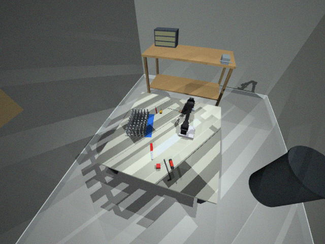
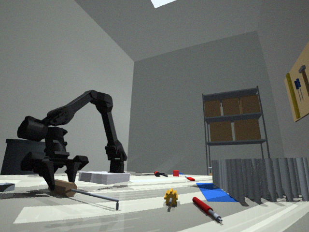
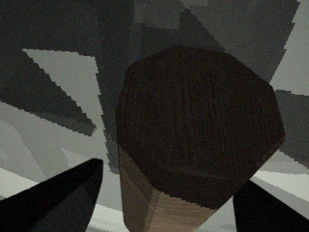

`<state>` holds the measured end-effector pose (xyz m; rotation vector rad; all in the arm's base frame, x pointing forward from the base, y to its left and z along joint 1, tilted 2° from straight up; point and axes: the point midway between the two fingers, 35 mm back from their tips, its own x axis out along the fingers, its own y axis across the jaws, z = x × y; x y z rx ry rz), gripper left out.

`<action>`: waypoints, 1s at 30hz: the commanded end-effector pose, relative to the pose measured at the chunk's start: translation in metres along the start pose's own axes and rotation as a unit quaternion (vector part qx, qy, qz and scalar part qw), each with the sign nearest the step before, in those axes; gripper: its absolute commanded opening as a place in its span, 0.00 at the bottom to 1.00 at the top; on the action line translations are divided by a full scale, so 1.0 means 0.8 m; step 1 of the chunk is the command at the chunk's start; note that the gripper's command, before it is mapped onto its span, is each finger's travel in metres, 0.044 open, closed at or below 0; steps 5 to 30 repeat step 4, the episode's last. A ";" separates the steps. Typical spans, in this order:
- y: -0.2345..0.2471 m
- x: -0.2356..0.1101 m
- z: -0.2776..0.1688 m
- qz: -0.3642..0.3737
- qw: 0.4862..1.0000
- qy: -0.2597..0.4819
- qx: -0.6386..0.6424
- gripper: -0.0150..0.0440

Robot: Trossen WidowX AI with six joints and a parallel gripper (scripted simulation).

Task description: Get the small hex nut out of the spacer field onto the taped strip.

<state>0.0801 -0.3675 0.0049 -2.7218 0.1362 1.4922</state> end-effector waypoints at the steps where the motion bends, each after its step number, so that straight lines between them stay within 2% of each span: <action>1: 0.000 -0.001 0.000 0.000 1.000 0.000 0.000 0.88; 4: 0.000 -0.001 0.000 0.000 1.000 0.000 0.000 1.00; 30: 0.000 -0.001 0.000 0.000 1.000 0.000 0.000 1.00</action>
